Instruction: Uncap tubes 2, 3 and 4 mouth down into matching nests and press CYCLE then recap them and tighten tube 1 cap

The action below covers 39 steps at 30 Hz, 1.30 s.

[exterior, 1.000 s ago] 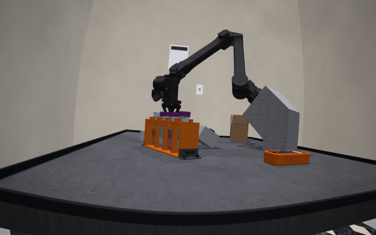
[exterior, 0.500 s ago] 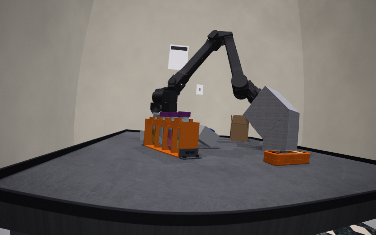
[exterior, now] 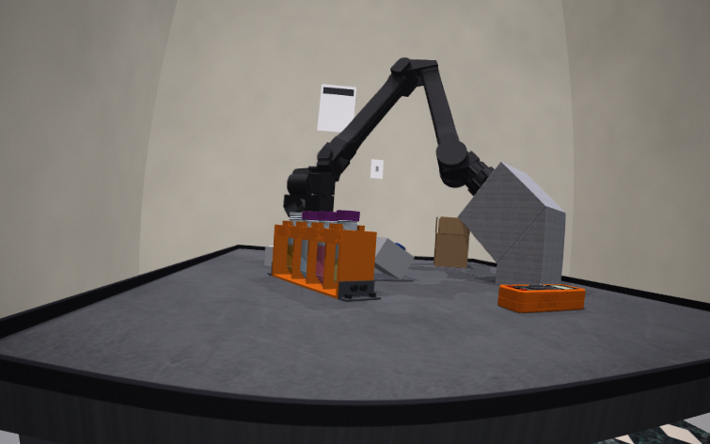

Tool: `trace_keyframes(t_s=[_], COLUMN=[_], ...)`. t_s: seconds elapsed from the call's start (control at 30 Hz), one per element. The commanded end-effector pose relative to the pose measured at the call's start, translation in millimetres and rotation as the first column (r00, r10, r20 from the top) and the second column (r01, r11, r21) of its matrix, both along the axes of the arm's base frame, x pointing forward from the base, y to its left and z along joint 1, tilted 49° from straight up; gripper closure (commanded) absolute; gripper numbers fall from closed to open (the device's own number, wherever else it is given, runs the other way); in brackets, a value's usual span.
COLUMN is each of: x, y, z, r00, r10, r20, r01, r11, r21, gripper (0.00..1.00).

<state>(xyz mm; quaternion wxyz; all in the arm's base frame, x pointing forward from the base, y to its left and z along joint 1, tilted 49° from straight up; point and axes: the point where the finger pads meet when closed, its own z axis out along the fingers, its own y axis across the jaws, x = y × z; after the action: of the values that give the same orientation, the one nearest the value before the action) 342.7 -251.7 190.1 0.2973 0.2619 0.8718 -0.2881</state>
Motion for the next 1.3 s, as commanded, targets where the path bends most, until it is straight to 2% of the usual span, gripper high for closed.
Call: trace_keyframes(t_s=[0.0,0.6,1.27], x=[2.9,2.3,3.0], y=[-5,-9,-9], z=[-1,-12,-14], r00=[1.000,1.000,1.000], r10=[0.003,0.005,0.007], r20=[-0.005,-0.013,-0.012], r01=[-0.003,-0.005,-0.007], r11=[1.000,1.000,1.000], r21=[-0.006,-0.001,-0.001], gripper=[0.53,0.53,0.53])
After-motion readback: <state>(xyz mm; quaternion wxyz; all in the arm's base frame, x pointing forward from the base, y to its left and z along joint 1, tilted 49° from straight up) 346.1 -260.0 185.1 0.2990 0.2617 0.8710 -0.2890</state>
